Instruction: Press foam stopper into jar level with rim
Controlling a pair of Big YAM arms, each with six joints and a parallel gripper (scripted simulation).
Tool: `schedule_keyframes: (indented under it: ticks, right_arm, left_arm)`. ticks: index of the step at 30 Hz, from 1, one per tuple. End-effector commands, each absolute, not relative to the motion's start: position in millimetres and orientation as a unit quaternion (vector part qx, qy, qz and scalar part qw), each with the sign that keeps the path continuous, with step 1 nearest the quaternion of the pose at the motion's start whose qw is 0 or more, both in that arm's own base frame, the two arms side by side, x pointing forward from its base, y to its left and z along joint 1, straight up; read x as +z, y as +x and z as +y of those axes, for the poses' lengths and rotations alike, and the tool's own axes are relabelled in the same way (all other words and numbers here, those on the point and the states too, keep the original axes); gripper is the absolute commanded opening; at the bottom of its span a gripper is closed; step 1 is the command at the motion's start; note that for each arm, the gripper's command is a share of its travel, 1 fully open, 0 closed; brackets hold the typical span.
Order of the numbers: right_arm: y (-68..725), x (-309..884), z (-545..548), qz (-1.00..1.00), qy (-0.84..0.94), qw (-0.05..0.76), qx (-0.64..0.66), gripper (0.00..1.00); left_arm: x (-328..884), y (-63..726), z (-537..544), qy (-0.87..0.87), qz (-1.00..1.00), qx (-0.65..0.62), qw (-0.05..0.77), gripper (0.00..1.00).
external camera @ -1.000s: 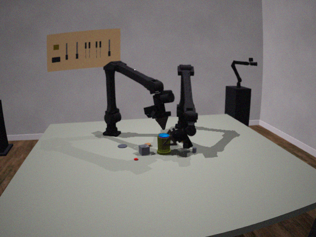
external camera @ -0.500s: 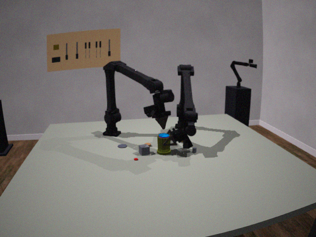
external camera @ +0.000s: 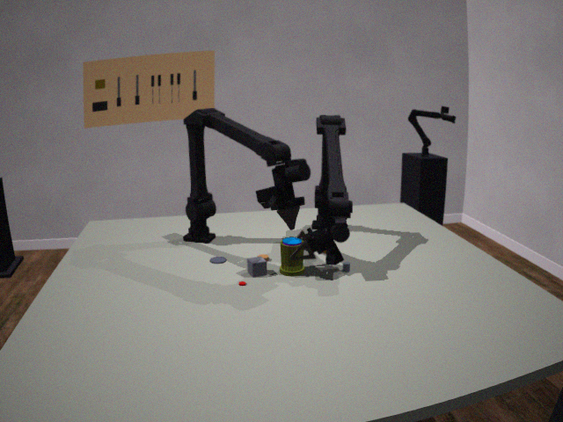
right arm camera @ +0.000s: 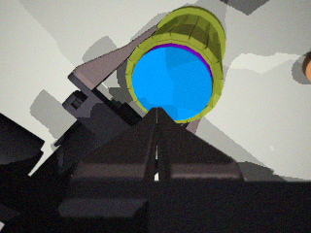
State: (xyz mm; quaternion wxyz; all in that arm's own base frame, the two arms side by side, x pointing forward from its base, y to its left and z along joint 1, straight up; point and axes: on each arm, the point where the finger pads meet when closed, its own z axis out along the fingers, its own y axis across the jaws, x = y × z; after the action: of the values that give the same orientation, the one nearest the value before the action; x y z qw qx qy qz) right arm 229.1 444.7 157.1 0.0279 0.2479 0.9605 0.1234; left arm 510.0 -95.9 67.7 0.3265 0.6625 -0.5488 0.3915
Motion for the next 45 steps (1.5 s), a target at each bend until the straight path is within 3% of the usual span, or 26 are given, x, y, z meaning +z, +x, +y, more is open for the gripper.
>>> schedule_keyframes:
  ticks: [1, 45]
  right_arm:
    - [235, 140, 444, 0.959, 0.259, 0.026, 0.116, 0.0]
    - [234, 101, 444, 0.96, 0.257, 0.025, 0.112, 0.0]
  left_arm:
    - [89, 512, -98, 0.652, -0.558, 0.402, 0.318, 0.64]
    - [89, 512, -98, 0.652, -0.558, 0.402, 0.318, 0.64]
